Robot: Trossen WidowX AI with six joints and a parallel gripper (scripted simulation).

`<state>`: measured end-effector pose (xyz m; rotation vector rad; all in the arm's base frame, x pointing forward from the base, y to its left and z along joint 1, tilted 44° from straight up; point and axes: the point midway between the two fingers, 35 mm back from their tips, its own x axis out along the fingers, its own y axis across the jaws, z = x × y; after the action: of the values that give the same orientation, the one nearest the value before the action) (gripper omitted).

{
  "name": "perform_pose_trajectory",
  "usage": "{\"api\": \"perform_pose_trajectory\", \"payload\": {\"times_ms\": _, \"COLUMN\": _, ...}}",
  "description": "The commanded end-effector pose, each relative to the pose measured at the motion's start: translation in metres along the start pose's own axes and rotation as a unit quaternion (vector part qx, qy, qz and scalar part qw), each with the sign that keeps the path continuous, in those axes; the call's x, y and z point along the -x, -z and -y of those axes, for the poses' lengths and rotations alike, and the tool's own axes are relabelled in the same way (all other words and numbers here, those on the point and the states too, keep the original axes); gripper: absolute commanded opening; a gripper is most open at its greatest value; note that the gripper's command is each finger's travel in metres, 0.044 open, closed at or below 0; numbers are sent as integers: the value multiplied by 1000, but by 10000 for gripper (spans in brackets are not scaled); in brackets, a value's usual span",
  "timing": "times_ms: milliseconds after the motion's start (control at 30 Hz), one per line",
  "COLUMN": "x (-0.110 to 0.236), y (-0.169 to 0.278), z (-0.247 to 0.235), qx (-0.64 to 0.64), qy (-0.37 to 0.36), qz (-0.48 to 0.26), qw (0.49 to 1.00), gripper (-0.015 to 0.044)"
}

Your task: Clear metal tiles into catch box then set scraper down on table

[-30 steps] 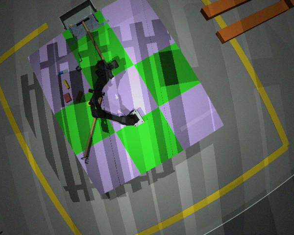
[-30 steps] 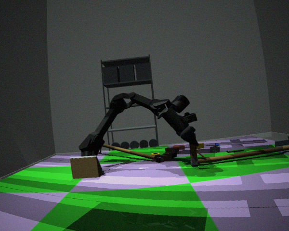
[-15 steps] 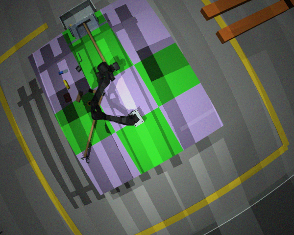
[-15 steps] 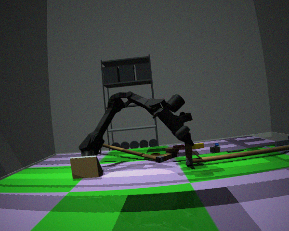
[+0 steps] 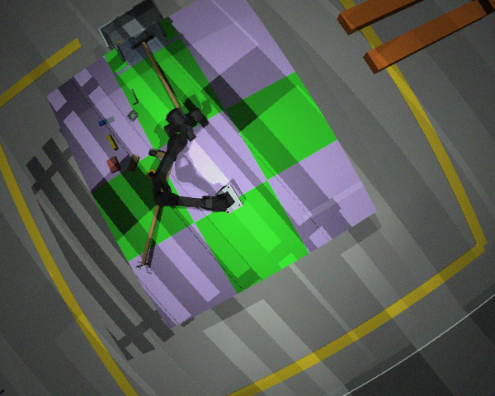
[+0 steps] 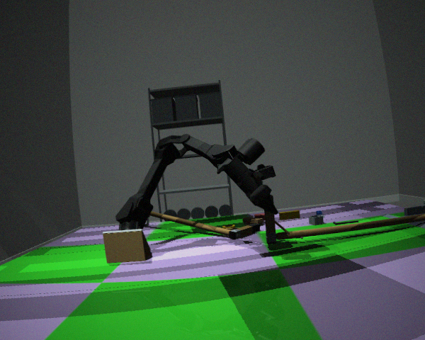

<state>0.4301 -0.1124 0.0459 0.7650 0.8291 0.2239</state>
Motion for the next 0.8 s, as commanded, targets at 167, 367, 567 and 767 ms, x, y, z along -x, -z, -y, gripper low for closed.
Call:
{"api": "perform_pose_trajectory", "payload": {"times_ms": 167, "x": 14, "y": 5, "z": 0, "qx": 5, "qy": 0, "qz": 9, "qw": 1000, "gripper": 0}}
{"api": "perform_pose_trajectory", "payload": {"times_ms": 367, "x": 20, "y": 12, "z": 0, "qx": 5, "qy": 0, "qz": 9, "qw": 1000, "gripper": 0}}
{"api": "perform_pose_trajectory", "payload": {"times_ms": 567, "x": 25, "y": 19, "z": 0, "qx": 5, "qy": 0, "qz": 9, "qw": 1000, "gripper": 0}}
{"api": "perform_pose_trajectory", "payload": {"times_ms": 767, "x": 31, "y": 26, "z": 0, "qx": 5, "qy": 1, "qz": 10, "qw": 1000, "gripper": 0}}
